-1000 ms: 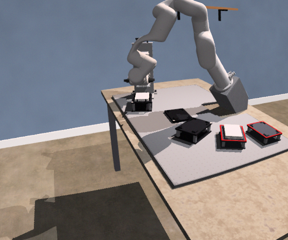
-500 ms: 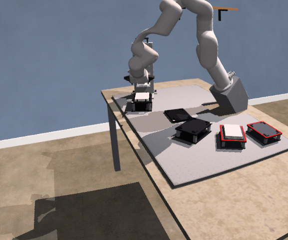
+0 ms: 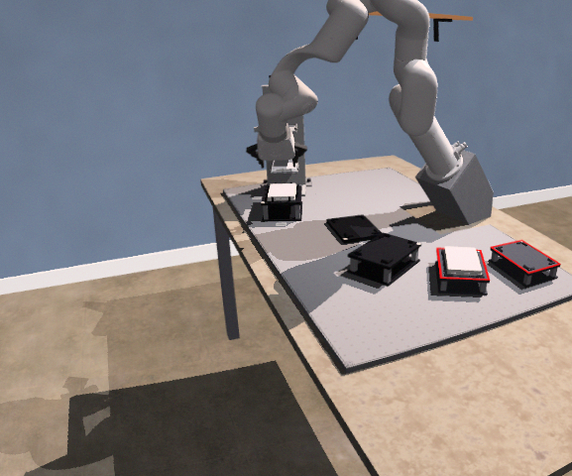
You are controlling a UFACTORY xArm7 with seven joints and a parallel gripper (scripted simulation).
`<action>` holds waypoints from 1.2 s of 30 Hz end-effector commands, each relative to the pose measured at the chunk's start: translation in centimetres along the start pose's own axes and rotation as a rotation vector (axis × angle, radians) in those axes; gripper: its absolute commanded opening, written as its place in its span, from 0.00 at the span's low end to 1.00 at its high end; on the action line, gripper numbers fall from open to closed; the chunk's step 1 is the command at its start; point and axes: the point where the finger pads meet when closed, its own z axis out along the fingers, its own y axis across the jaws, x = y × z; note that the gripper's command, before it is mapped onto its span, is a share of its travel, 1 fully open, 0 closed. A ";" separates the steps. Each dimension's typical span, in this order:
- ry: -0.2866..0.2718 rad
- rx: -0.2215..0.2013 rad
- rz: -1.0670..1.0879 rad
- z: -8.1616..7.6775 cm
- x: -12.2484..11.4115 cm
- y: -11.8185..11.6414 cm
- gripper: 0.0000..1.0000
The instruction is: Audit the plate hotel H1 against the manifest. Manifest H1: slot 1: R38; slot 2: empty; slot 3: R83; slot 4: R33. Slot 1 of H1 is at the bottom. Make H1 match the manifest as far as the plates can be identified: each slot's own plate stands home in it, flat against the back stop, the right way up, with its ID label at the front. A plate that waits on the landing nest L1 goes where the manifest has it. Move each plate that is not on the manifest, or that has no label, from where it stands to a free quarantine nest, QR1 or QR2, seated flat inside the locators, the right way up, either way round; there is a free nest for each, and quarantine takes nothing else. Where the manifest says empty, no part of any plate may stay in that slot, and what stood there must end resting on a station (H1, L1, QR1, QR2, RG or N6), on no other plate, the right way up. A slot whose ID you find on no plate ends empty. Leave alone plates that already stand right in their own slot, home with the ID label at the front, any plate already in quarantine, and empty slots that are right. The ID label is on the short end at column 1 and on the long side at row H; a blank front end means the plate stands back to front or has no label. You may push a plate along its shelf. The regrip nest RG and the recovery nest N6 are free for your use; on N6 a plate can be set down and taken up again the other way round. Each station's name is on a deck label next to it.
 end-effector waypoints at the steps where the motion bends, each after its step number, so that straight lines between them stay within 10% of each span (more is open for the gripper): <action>1: -0.068 0.000 0.000 -0.1 0.1 -0.1 1.00; 36: -0.584 0.000 0.000 -0.1 0.1 -0.1 1.00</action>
